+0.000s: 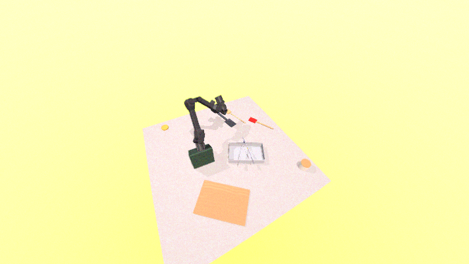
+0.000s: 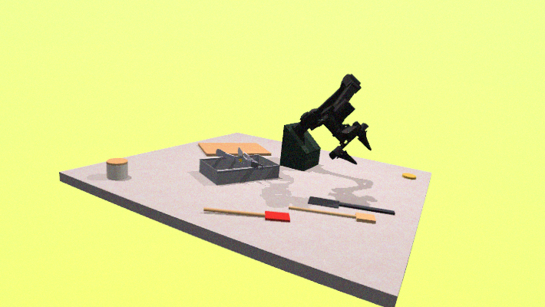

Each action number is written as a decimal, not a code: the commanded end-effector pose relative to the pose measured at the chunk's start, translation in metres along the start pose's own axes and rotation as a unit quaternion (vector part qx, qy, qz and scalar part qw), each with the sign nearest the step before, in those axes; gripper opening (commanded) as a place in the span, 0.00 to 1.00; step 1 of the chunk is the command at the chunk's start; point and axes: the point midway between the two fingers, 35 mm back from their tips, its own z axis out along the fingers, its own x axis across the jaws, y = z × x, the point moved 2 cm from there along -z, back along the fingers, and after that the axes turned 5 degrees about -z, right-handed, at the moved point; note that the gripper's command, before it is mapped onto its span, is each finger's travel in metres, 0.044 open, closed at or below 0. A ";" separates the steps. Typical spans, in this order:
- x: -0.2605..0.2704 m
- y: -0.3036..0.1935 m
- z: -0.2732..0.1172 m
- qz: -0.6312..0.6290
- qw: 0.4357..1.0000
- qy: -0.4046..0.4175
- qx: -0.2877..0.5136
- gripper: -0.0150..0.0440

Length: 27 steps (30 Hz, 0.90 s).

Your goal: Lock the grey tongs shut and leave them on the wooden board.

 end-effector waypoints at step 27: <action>-0.202 -0.034 -0.173 -0.106 0.925 -0.363 0.040 1.00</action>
